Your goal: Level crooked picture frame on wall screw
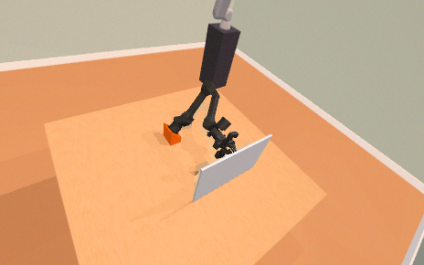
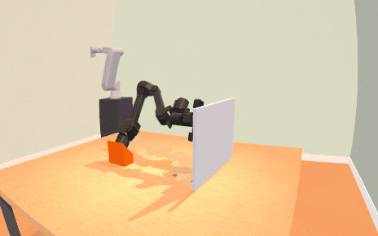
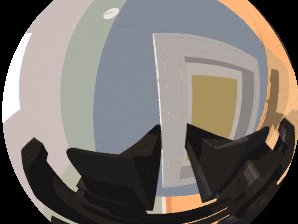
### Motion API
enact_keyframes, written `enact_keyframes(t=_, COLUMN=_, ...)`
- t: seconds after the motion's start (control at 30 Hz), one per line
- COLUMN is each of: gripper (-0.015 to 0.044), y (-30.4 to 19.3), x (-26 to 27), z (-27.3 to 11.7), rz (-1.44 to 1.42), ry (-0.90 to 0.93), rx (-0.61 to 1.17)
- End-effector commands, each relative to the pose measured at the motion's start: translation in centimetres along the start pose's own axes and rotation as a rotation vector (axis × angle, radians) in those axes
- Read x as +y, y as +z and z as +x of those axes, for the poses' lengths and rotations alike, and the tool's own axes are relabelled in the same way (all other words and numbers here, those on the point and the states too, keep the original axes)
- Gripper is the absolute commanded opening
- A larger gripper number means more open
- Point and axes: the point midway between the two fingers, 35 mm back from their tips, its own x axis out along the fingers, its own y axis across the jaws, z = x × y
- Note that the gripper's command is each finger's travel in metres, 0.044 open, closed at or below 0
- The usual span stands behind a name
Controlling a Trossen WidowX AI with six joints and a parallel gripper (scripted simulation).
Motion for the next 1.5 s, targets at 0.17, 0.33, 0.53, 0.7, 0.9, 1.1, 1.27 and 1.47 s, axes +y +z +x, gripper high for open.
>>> enact_keyframes(t=0.17, gripper=0.0, y=0.48, x=0.18, z=0.0, rz=-0.003, ry=0.007, rx=-0.003)
enact_keyframes(t=0.33, gripper=0.0, y=0.53, x=0.21, z=0.0, rz=-0.003, ry=0.007, rx=-0.003)
enact_keyframes(t=0.53, gripper=0.0, y=0.54, x=0.23, z=0.0, rz=-0.003, ry=0.007, rx=-0.003)
enact_keyframes(t=0.7, gripper=0.0, y=0.54, x=0.2, z=0.0, rz=-0.003, ry=0.007, rx=-0.003)
enact_keyframes(t=0.9, gripper=0.0, y=0.56, x=0.17, z=0.0, rz=-0.003, ry=0.007, rx=-0.003)
enact_keyframes(t=1.1, gripper=0.0, y=0.58, x=0.19, z=0.0, rz=-0.003, ry=0.007, rx=-0.003)
enact_keyframes(t=1.27, gripper=0.0, y=0.58, x=0.11, z=0.0, rz=-0.003, ry=0.007, rx=-0.003)
enact_keyframes(t=1.47, gripper=0.0, y=0.57, x=-0.09, z=0.01, rz=-0.003, ry=0.007, rx=-0.003)
